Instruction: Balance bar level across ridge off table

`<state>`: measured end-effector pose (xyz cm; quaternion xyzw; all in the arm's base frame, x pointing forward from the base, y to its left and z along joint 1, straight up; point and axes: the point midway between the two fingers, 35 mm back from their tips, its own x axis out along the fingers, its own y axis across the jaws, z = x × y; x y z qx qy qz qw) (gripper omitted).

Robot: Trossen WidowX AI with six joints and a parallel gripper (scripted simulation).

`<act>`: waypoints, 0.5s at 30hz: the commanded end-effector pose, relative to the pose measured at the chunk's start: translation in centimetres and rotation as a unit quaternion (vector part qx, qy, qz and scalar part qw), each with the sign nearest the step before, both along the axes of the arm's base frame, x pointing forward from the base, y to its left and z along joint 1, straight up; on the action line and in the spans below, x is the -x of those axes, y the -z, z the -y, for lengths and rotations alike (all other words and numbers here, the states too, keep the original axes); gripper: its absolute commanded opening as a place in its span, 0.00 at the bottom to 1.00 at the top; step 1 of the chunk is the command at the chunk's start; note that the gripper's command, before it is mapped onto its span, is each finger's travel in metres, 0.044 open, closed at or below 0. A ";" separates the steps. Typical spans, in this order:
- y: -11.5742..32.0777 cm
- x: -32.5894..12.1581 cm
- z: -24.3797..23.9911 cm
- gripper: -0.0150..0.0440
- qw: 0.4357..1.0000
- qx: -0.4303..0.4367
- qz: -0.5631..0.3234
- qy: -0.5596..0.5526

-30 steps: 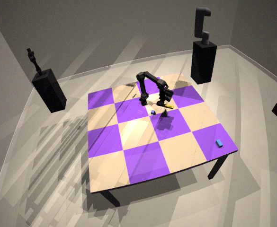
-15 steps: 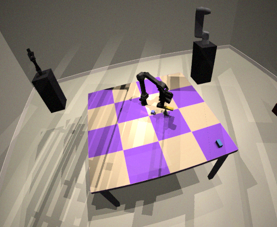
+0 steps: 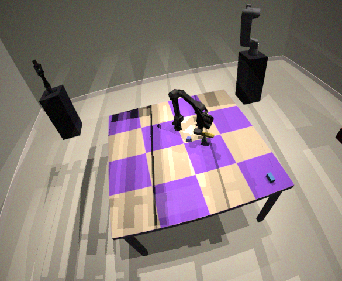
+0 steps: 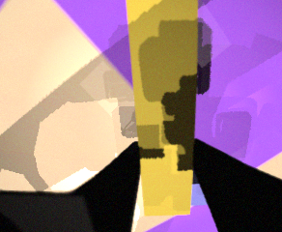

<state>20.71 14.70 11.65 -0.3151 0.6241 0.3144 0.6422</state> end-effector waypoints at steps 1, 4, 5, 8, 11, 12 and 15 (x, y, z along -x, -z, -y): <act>0.0 0.0 -0.1 0.25 1.000 -0.003 0.000 -0.003; 0.0 0.0 -0.1 0.25 1.000 -0.003 0.000 -0.003; 0.0 0.0 -0.1 0.25 1.000 -0.003 0.000 -0.003; 0.1 0.0 -0.1 0.25 1.000 -0.003 0.000 -0.003; 0.1 0.0 -0.1 0.25 1.000 -0.003 0.000 -0.003; 0.1 0.0 -0.1 0.25 1.000 -0.003 0.000 -0.003; 0.1 0.0 -0.1 0.25 1.000 -0.003 0.000 -0.003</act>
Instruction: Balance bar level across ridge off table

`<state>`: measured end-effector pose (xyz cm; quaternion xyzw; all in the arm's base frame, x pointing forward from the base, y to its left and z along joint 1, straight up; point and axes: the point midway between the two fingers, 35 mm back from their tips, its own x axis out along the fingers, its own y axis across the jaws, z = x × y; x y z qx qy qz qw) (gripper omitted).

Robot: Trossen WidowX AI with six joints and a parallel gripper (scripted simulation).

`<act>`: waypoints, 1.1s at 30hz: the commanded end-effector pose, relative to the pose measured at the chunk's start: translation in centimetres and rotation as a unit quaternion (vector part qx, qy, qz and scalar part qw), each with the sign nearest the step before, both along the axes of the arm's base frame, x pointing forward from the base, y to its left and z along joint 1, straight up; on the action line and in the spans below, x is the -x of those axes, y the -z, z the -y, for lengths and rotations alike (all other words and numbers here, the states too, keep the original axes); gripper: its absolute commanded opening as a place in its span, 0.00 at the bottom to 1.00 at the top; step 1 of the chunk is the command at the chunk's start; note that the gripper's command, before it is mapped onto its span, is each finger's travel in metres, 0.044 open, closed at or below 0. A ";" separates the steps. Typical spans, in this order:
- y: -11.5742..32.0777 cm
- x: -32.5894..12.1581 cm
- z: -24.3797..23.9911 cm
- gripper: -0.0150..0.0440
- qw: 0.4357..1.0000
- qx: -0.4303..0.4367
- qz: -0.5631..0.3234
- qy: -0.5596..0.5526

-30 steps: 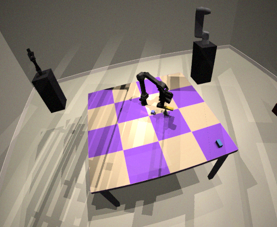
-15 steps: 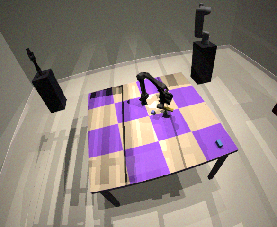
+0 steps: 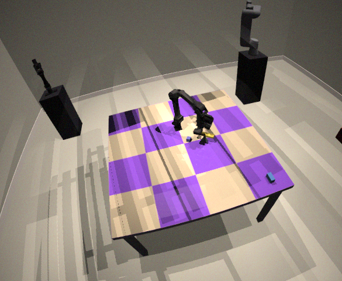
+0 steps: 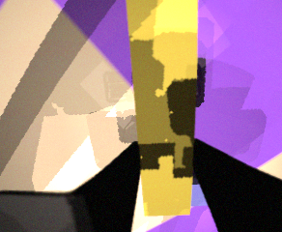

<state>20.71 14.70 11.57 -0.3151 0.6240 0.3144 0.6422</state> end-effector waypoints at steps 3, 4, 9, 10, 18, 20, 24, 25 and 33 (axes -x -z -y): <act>0.1 0.0 -0.1 0.25 1.000 -0.003 0.000 -0.003; 0.1 0.0 -0.1 0.25 1.000 -0.003 0.000 -0.003; 0.1 0.0 -0.1 0.25 1.000 -0.003 0.000 -0.003; 0.1 0.0 -0.1 0.25 1.000 -0.003 0.000 -0.003; 0.2 0.0 -0.1 0.25 1.000 -0.003 0.000 -0.003; 0.2 0.0 -0.1 0.25 1.000 -0.003 0.000 -0.003; 0.2 0.0 -0.1 0.25 1.000 -0.003 0.000 -0.003; 0.3 0.0 -0.1 0.25 1.000 -0.003 0.000 -0.003; 0.3 0.0 -0.1 0.25 1.000 -0.003 0.000 -0.003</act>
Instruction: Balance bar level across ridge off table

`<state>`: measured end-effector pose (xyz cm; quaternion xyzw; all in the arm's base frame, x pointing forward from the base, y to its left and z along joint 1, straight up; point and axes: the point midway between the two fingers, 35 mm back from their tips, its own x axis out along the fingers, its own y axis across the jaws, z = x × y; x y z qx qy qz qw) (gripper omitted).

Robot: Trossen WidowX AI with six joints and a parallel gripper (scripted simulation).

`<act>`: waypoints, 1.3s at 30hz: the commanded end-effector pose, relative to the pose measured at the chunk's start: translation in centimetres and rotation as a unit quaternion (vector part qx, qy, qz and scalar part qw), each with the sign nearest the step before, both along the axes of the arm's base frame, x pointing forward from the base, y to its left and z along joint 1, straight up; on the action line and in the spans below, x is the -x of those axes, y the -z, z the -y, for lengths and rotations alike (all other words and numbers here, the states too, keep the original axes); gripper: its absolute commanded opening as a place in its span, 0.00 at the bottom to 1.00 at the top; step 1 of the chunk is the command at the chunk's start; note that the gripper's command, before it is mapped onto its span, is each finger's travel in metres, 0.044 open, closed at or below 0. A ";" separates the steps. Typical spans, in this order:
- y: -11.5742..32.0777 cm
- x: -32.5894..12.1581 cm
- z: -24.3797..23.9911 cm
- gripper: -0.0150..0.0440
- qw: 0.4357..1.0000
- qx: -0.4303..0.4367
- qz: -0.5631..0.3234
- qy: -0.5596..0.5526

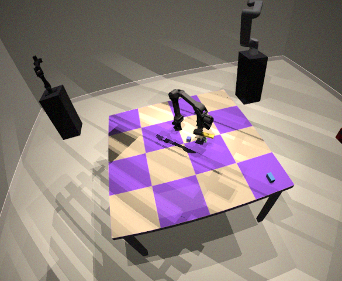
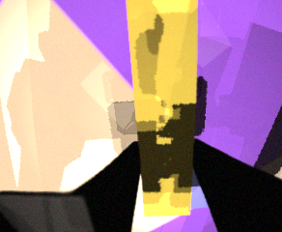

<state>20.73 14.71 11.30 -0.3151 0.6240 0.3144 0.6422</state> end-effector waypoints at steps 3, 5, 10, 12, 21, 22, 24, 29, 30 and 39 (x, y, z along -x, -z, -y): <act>0.1 0.0 -0.1 0.25 1.000 -0.003 0.000 -0.003; 0.1 0.0 -0.1 0.25 1.000 -0.003 0.000 -0.003; 0.1 0.0 -0.1 0.25 1.000 -0.003 0.000 -0.003; 0.1 0.0 -0.1 0.25 1.000 -0.003 0.000 -0.003; 0.2 0.0 -0.1 0.25 1.000 -0.003 0.000 -0.003; 0.2 0.0 -0.1 0.25 1.000 -0.003 0.000 -0.003; 0.2 0.0 -0.1 0.25 1.000 -0.003 0.000 -0.003; 0.3 0.0 -0.1 0.25 1.000 -0.003 0.000 -0.003; 0.3 0.0 -0.1 0.25 1.000 -0.003 0.000 -0.003; 0.4 0.0 -0.1 0.25 1.000 -0.003 0.000 -0.003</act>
